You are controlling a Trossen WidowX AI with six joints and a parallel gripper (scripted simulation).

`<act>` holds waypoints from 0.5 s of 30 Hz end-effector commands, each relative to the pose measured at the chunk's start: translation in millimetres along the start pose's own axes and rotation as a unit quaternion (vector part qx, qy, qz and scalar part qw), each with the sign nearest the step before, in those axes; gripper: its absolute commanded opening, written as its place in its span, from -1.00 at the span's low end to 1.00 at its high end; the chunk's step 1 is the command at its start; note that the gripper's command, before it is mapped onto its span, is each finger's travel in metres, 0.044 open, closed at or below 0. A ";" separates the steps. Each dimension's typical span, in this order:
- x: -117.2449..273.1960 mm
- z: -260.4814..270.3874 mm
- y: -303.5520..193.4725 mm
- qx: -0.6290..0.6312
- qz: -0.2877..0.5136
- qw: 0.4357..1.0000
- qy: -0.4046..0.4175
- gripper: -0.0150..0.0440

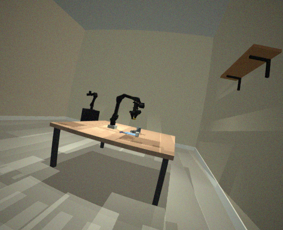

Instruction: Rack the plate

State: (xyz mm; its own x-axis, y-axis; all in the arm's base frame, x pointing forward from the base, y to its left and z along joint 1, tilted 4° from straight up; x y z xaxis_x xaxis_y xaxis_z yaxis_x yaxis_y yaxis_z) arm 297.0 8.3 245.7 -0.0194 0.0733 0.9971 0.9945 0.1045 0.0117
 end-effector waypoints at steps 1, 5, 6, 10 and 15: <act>-1.4 29.0 -14.0 -0.064 0.002 0.998 0.002 -0.49; -2.5 51.6 -27.5 -0.117 0.003 0.993 0.002 -0.49; -2.6 52.7 -28.2 -0.119 0.003 0.993 0.002 -0.49; -2.6 52.7 -28.2 -0.119 0.003 0.993 0.002 -0.49; -9.5 51.6 -27.0 -0.091 0.015 0.996 0.019 -0.49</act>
State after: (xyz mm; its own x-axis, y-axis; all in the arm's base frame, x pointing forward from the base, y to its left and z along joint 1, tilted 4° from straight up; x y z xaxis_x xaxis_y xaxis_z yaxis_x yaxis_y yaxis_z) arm 265.0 56.6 238.6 -0.0121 0.0581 0.9982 0.9931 -0.1155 0.0188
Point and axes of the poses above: the point midway between the two fingers, 35 mm back from their tips, its own x axis back along the fingers, its own z axis across the jaws, y = z × x, the point moved 7 cm from there along x, back along the fingers, and after that the axes turned 7 degrees about x, right-handed, at the moved point
